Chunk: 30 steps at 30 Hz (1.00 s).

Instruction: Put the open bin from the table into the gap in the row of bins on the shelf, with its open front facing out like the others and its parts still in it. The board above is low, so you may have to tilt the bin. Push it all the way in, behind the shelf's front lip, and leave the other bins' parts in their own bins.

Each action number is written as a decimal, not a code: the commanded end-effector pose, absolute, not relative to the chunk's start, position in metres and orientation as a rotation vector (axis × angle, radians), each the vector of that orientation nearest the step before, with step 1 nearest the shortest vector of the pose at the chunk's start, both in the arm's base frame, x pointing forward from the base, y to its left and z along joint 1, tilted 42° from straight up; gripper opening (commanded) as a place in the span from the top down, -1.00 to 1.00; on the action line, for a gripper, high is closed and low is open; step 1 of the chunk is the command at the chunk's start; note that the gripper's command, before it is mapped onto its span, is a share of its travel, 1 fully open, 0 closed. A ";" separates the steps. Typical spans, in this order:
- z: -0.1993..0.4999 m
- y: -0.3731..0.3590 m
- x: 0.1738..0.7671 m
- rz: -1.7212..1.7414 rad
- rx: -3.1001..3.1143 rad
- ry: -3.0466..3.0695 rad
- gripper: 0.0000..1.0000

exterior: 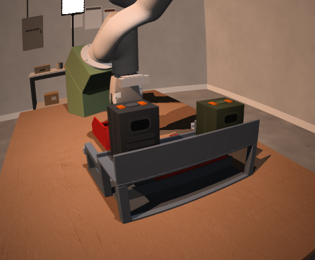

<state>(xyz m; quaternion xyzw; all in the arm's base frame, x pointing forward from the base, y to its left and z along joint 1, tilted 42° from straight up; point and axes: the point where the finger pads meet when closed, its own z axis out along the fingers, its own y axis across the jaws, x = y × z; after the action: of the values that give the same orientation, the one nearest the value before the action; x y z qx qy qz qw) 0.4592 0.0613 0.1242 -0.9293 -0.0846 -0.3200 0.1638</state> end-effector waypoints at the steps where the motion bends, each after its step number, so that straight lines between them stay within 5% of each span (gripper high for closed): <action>1: 0.124 0.061 0.459 -0.913 -2.649 -0.241 1.00; 30: 0.115 0.034 0.467 -0.913 -2.649 -0.241 1.00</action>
<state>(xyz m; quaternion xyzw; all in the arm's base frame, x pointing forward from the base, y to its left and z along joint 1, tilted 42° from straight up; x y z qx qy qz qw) 0.4664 0.0359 0.1158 -0.9294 -0.0844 -0.3200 0.1636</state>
